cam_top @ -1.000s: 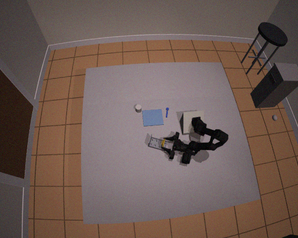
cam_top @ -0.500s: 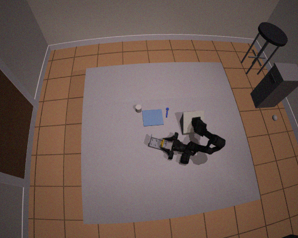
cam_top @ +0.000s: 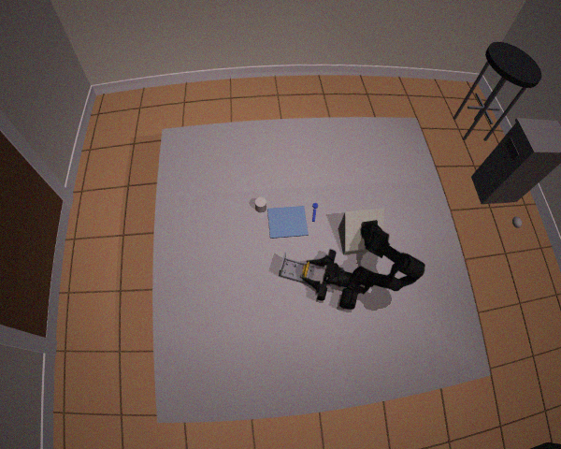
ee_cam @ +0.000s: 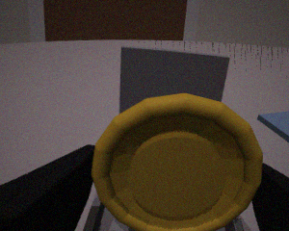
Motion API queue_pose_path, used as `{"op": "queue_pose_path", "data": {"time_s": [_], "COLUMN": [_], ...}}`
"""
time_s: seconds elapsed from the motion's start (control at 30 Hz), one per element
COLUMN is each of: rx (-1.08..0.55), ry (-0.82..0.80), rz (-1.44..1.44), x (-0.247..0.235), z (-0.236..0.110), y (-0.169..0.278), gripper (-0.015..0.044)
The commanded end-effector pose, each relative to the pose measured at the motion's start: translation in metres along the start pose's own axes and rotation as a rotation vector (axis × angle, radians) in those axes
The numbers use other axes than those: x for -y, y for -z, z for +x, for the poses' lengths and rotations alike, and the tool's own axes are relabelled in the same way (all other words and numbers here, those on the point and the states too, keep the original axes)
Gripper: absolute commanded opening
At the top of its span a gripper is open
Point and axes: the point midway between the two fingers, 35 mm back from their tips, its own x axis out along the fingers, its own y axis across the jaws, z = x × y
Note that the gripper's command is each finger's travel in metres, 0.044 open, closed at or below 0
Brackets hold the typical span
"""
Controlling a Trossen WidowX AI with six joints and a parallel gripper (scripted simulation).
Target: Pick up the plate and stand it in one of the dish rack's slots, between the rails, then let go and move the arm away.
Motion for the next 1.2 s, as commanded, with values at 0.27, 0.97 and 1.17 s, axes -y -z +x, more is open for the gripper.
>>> {"op": "queue_pose_path", "data": {"time_s": [0.27, 0.97, 1.17], "rx": [0.0, -0.002, 0.009], "ry": [0.0, 0.008, -0.003], "rz": [0.0, -0.01, -0.019], "x": [0.0, -0.012, -0.01], "z": [0.0, -0.001, -0.005], "y": [0.0, -0.096, -0.117], "gripper": [0.04, 0.04, 0.04]}}
